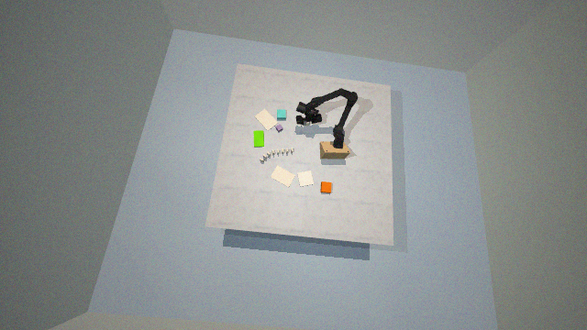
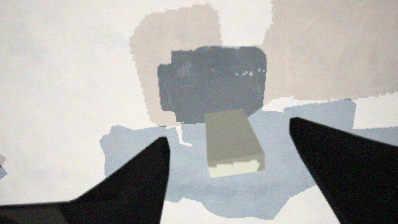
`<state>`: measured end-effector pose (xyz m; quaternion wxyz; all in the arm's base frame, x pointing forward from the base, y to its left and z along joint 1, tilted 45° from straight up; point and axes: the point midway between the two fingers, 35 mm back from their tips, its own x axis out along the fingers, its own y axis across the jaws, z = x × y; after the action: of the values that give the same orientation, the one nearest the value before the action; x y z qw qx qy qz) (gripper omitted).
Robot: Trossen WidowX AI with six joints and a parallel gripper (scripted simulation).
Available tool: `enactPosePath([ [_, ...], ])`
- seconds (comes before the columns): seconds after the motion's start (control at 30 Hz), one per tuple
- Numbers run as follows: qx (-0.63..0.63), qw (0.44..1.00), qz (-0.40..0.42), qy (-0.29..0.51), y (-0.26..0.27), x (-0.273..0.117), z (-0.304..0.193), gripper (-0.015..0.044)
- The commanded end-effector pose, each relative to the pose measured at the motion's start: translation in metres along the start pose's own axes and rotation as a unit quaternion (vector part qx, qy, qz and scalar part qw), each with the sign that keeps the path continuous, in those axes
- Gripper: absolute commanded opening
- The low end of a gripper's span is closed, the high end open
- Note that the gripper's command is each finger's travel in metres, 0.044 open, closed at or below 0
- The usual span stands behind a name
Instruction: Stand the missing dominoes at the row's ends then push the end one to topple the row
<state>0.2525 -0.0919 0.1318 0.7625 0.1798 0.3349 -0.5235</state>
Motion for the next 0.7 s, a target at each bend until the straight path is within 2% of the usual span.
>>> enactPosePath([
  [0.0, -0.005, 1.000, 0.000, 0.003, -0.001, 0.001, -0.002, 0.0256],
  [0.2, -0.005, 1.000, 0.000, 0.003, -0.001, 0.001, -0.002, 0.0107],
  [0.53, -0.006, 1.000, 0.000, 0.004, 0.000, -0.001, -0.002, 0.0107],
  [0.67, -0.024, 1.000, 0.011, 0.012, 0.009, -0.050, -0.004, 0.0107],
])
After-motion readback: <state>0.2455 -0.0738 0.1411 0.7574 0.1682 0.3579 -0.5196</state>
